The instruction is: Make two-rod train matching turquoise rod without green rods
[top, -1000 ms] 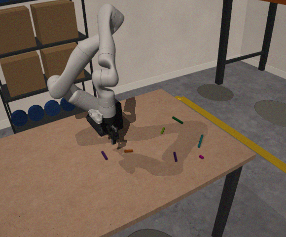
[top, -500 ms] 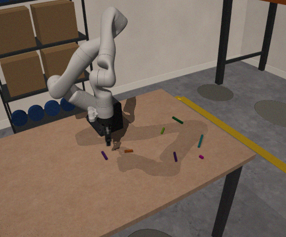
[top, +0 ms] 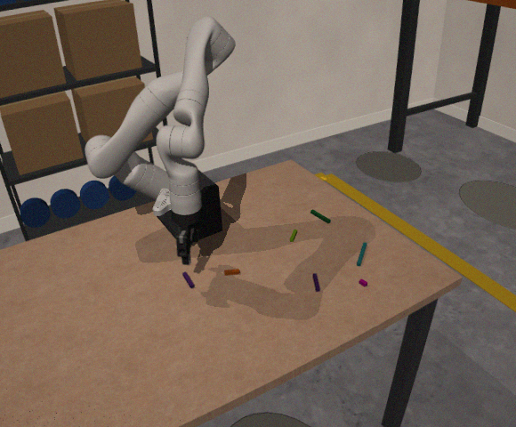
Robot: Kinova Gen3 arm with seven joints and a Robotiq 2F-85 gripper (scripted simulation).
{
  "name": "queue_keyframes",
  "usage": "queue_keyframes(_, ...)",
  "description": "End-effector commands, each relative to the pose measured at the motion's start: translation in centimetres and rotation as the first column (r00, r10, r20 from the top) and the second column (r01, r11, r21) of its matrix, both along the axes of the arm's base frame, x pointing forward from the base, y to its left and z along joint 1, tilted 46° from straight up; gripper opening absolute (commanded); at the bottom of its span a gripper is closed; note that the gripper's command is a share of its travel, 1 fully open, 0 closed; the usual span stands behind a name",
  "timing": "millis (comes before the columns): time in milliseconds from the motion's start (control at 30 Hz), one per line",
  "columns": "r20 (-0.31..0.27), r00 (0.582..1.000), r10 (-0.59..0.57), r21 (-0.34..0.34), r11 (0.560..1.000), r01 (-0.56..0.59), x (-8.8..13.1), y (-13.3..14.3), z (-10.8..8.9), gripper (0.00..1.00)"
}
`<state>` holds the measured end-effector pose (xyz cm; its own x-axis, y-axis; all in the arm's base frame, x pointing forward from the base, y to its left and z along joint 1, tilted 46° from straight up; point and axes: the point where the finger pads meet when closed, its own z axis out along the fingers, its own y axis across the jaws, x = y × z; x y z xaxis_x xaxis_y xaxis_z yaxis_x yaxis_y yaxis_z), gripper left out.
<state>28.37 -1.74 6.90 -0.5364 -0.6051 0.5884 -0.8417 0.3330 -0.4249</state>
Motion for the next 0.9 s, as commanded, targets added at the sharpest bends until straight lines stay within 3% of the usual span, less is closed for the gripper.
queue_keyframes(0,0.041,0.998,-0.037,-0.002,0.999,0.037,0.01,-0.29,0.14,1.00)
queue_keyframes(200,0.149,0.980,-0.130,0.020,0.991,0.129,0.12,-0.50,0.36,1.00)
queue_keyframes(300,0.166,0.975,-0.145,0.025,0.989,0.143,0.13,-0.53,0.39,1.00)
queue_keyframes(700,0.338,0.892,-0.302,0.092,0.953,0.288,0.37,-0.87,0.76,1.00)
queue_keyframes(867,0.372,0.866,-0.335,0.110,0.942,0.317,0.42,-0.94,0.83,1.00)
